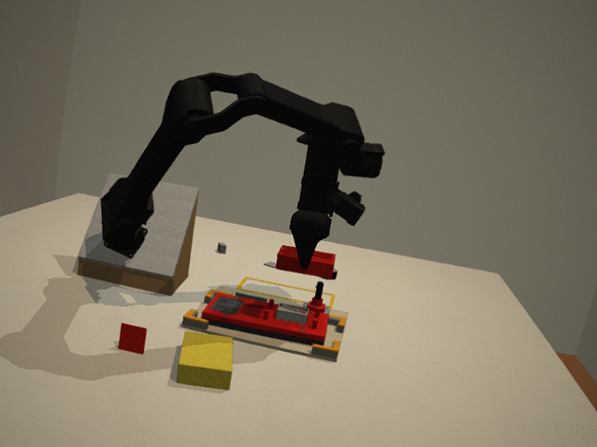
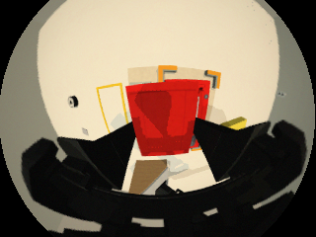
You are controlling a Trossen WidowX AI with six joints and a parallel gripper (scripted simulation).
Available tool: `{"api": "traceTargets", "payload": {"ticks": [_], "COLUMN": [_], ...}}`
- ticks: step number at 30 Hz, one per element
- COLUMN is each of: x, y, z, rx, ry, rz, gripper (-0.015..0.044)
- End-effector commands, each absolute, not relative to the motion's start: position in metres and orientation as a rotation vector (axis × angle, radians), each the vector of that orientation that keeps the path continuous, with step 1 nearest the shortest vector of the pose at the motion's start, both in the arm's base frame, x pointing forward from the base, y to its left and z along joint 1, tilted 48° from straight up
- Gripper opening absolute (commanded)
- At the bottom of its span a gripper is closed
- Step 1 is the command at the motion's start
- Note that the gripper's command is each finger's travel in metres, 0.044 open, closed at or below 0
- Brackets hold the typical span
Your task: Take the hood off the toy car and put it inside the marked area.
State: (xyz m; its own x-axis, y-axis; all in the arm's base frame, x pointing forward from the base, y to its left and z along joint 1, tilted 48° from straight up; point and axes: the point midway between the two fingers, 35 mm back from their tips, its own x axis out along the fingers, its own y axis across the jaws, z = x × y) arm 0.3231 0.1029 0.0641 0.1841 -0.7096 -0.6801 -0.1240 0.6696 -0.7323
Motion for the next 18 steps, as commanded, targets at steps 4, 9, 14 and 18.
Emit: {"api": "traceTargets", "payload": {"ticks": [4,9,14,18], "x": [0.315,0.307,0.297,0.289], "y": [0.133,0.15,0.165,0.176], "z": [0.034,0.016,-0.002,-0.016], "rx": [-0.763,-0.757,-0.752,-0.753], "ry": [1.349,1.35,1.351,1.35], "rz": [-0.473,-0.475,-0.48,-0.486], "gripper": [0.0,0.0,0.0,0.0]}}
